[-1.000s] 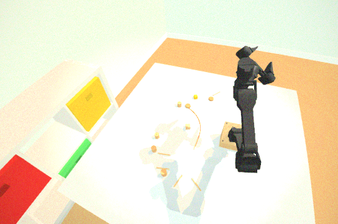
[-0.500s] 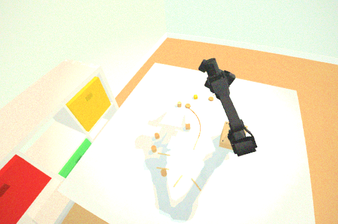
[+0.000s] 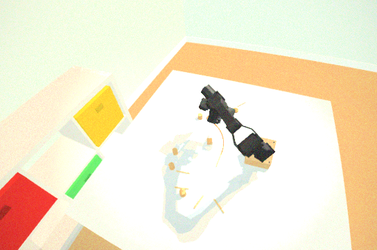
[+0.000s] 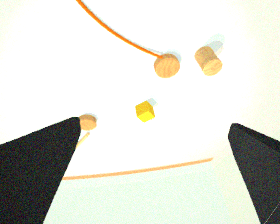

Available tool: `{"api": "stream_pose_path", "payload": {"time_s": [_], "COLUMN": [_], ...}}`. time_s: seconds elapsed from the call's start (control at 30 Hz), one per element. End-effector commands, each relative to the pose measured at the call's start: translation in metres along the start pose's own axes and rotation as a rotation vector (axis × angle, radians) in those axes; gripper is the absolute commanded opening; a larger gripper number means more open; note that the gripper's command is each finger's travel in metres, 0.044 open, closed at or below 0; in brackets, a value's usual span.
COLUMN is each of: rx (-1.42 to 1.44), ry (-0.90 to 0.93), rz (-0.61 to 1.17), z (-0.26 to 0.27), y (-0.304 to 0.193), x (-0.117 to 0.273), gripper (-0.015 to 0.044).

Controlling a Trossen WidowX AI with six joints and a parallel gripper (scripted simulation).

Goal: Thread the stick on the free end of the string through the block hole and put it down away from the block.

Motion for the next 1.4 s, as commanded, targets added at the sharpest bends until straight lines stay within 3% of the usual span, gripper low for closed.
{"api": "stream_pose_path", "payload": {"time_s": [0.0, 0.17, 0.73, 1.0, 1.33, 1.37], "rx": [-0.012, -0.049, -0.047, -0.047, -0.047, -0.047], "ry": [0.134, 0.302, 0.308, 0.309, 0.309, 0.309], "rz": [-0.199, -0.41, -0.413, -0.413, -0.413, -0.413], "z": [0.009, 0.027, 0.029, 0.029, 0.029, 0.029], "y": [0.044, 0.093, 0.094, 0.094, 0.094, 0.094], "x": [-0.033, -0.062, -0.063, -0.063, -0.063, -0.063], "gripper": [0.044, 0.044, 0.044, 0.0238, 0.0238, 0.0212]}}
Point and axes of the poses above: the point midway between the two fingers, 35 mm back from their tips, its own x axis back along the fingers, its own z axis across the jaws, y = z × x, the point moved 4 cm from there along x, back along the fingers, and after that the axes turned 12 degrees about -x, right-handed, at the moved point
